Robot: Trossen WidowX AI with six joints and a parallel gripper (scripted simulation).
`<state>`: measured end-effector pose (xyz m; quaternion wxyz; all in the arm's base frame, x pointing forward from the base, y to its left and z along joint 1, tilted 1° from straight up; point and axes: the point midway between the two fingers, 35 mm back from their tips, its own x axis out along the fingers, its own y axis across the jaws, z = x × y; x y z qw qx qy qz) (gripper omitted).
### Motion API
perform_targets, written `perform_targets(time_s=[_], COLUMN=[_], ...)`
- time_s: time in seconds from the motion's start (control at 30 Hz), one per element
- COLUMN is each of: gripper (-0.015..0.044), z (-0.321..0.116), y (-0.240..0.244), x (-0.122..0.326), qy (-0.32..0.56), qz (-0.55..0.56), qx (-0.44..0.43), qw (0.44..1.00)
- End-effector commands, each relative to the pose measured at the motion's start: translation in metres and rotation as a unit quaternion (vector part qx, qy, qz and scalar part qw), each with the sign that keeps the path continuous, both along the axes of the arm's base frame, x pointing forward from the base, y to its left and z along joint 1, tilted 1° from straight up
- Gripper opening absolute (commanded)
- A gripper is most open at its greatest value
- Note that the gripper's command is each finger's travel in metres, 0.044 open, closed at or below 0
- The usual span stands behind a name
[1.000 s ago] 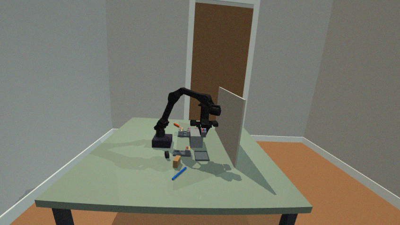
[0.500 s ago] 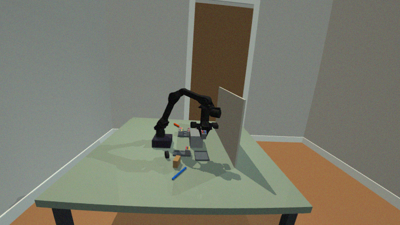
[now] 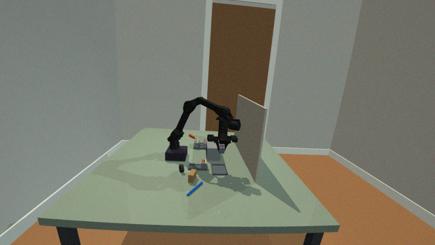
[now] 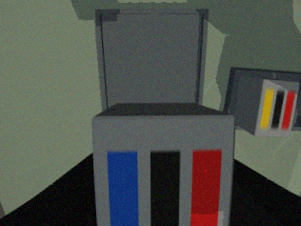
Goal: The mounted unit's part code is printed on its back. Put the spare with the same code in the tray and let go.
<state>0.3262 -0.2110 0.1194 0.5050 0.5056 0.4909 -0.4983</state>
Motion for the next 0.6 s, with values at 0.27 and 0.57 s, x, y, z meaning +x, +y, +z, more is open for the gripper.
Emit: perform_targets(time_s=[0.27, 0.57], gripper=[0.0000, 0.0000], z=[-0.011, -0.019], y=[0.000, -0.001], x=[0.002, 0.003], qy=[-0.001, -0.001], qz=[-0.003, -0.003], qx=[0.001, 0.001], qw=[1.000, 1.000])
